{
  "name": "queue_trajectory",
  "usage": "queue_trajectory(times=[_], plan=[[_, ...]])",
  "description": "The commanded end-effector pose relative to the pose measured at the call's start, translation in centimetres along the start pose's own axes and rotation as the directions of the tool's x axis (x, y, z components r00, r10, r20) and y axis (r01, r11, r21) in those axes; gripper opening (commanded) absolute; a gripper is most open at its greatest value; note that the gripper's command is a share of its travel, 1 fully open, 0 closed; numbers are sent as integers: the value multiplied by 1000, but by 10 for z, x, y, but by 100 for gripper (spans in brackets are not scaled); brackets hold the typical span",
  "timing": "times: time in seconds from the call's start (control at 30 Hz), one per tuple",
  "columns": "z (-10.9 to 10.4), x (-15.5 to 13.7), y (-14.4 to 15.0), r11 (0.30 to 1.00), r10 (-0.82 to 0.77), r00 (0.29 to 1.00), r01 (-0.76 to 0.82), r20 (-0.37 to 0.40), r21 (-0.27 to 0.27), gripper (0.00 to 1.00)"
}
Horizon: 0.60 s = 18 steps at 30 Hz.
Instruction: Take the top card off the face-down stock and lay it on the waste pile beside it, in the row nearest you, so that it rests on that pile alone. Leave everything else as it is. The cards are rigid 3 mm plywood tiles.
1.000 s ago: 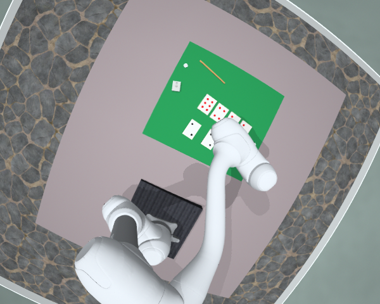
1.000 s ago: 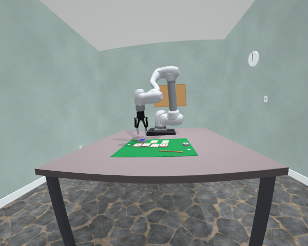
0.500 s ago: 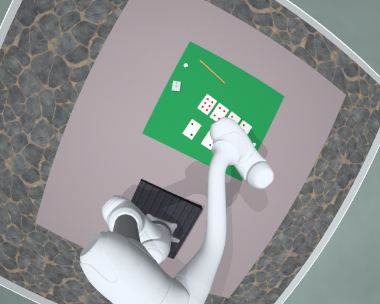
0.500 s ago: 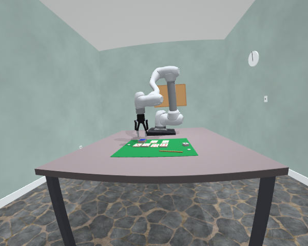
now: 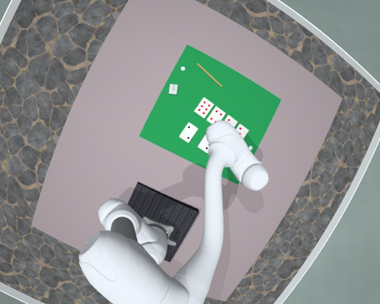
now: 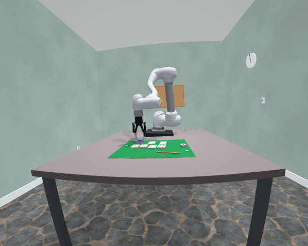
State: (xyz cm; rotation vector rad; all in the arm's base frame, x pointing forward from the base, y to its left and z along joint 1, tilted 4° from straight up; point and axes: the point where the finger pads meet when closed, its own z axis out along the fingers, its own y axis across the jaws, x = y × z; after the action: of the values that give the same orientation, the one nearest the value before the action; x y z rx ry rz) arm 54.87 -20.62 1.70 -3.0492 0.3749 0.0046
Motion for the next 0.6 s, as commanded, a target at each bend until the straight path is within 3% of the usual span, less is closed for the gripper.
queue_trajectory(times=[0.0, 0.33, 0.37, 0.57], plan=[[1, 0, 0, 1000, 0, 1000, 0, 0, 0, 50], [1, 0, 0, 1000, 0, 1000, 0, 0, 0, 50], [1, 0, 0, 1000, 0, 1000, 0, 0, 0, 42], [1, 0, 0, 1000, 0, 1000, 0, 0, 0, 42]])
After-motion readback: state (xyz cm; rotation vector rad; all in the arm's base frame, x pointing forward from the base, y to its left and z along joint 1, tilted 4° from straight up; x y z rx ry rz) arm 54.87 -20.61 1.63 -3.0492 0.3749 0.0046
